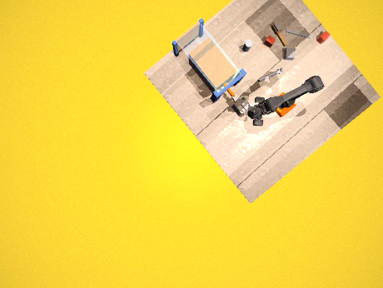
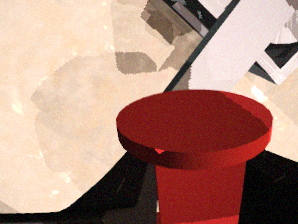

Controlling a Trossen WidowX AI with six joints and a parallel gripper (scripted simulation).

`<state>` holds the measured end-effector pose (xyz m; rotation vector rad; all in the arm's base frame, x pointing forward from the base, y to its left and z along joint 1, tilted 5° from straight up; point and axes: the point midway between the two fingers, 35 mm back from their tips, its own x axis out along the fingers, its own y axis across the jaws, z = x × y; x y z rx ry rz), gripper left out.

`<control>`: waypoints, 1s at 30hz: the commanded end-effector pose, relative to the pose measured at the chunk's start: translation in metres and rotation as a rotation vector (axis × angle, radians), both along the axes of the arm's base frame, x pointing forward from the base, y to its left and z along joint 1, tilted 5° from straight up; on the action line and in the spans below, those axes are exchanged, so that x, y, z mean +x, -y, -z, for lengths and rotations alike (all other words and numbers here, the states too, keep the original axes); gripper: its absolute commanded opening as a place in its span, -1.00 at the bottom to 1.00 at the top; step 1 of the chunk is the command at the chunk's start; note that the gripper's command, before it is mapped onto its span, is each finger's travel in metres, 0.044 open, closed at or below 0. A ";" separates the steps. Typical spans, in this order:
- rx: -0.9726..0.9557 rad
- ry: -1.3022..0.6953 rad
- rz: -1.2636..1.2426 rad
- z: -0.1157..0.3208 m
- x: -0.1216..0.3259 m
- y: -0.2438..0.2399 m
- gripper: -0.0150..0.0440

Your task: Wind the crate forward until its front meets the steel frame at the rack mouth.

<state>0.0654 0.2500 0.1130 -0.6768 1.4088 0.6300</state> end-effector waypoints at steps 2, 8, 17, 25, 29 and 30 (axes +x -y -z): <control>-0.034 0.001 0.009 0.001 0.007 0.026 -0.49; -0.035 0.001 0.009 0.001 0.010 0.032 -0.49; -0.035 0.002 0.009 0.001 0.015 0.039 -0.49; -0.036 0.002 0.009 0.000 0.020 0.046 -0.49; -0.036 0.003 0.009 0.000 0.022 0.049 -0.49; -0.036 0.003 0.009 0.000 0.023 0.050 -0.49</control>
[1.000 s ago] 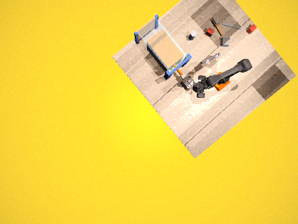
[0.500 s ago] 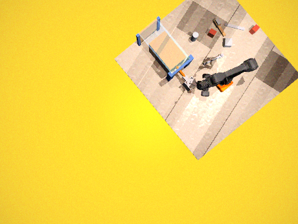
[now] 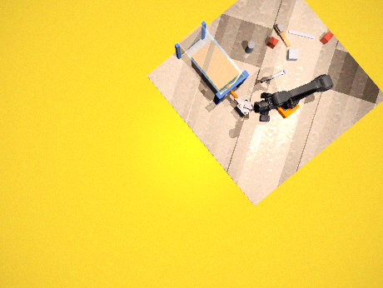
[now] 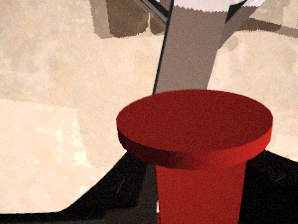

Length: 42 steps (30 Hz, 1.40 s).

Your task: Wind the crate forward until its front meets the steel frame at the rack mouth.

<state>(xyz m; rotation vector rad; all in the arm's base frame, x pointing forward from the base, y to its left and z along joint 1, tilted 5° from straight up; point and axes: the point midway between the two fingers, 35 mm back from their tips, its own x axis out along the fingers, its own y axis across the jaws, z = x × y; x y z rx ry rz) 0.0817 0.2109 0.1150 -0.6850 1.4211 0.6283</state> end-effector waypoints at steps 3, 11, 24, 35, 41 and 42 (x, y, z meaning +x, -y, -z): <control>-0.025 0.012 0.011 0.001 0.009 0.013 -0.49; -0.026 0.013 0.011 0.001 0.015 0.019 -0.49; -0.027 0.014 0.011 0.000 0.025 0.027 -0.49; -0.027 0.015 0.011 -0.001 0.035 0.033 -0.49; -0.027 0.016 0.011 -0.002 0.040 0.036 -0.49; -0.027 0.016 0.011 -0.002 0.042 0.036 -0.49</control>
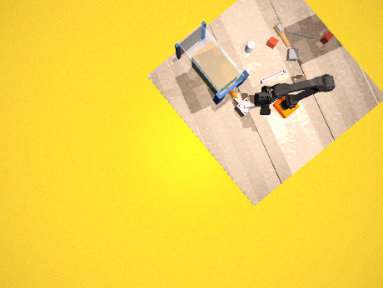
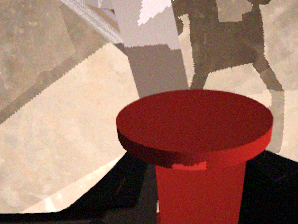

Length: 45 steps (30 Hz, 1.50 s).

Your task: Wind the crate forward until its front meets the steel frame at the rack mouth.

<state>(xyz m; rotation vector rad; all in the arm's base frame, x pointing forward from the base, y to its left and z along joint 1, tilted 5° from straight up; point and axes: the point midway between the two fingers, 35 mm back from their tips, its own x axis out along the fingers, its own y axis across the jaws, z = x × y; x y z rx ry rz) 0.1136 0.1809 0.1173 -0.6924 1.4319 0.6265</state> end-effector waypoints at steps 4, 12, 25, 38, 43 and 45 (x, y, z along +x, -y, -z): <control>-0.018 0.024 0.013 0.000 0.013 0.008 -0.49; -0.018 0.025 0.013 -0.001 0.021 0.010 -0.49; -0.018 0.026 0.013 -0.002 0.034 0.013 -0.49; -0.018 0.027 0.013 -0.003 0.048 0.015 -0.49; -0.019 0.028 0.013 -0.003 0.053 0.015 -0.49; -0.019 0.028 0.013 -0.004 0.055 0.015 -0.49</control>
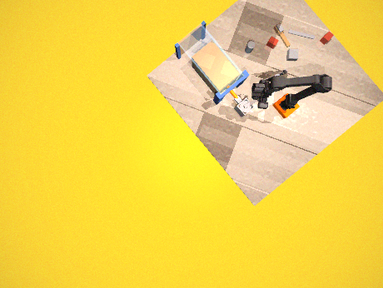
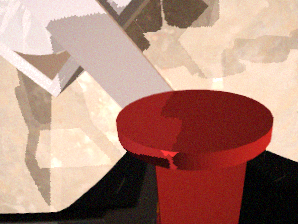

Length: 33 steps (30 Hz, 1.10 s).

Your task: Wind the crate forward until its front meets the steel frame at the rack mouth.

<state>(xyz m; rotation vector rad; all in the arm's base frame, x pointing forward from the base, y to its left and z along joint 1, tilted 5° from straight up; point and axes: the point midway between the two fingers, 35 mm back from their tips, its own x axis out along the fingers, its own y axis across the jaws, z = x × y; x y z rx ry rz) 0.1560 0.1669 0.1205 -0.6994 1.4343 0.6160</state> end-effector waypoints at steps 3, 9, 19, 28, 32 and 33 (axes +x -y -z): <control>-0.008 0.026 0.010 -0.001 0.015 0.001 -0.49; -0.008 0.026 0.010 -0.001 0.022 0.000 -0.49; -0.008 0.027 0.010 -0.002 0.032 -0.002 -0.49; -0.008 0.028 0.010 -0.003 0.040 -0.004 -0.49; -0.007 0.028 0.010 -0.003 0.044 -0.006 -0.49; -0.007 0.028 0.010 -0.003 0.045 -0.006 -0.49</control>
